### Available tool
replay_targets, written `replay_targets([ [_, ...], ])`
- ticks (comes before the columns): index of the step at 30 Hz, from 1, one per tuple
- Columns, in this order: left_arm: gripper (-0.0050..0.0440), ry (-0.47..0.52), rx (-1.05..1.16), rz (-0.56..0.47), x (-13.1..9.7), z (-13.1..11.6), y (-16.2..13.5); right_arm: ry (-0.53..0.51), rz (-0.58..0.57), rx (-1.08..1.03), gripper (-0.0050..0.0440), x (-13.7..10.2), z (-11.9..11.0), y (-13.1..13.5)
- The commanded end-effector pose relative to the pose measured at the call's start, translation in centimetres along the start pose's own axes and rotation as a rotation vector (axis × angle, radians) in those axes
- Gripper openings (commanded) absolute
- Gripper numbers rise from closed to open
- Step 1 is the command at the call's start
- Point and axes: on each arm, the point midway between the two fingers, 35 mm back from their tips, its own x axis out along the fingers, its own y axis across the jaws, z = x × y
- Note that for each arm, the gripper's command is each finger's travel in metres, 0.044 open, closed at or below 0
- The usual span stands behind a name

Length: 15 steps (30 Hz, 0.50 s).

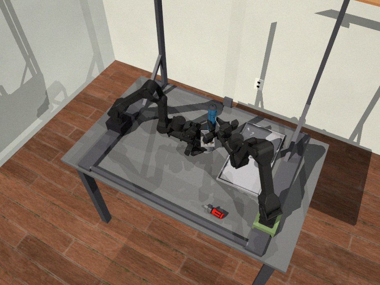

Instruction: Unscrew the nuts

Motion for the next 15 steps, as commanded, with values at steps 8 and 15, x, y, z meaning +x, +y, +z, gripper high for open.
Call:
replay_targets([
  [8,0.0162,0.079,0.008,-0.001,-0.4,-2.1,0.0,-0.038,0.0,0.003,0.0242,0.1,1.6,0.0],
  [15,0.0162,0.079,0.008,-0.001,-0.3,-1.5,0.0,-0.038,0.0,0.003,0.0242,0.1,1.6,0.0],
])
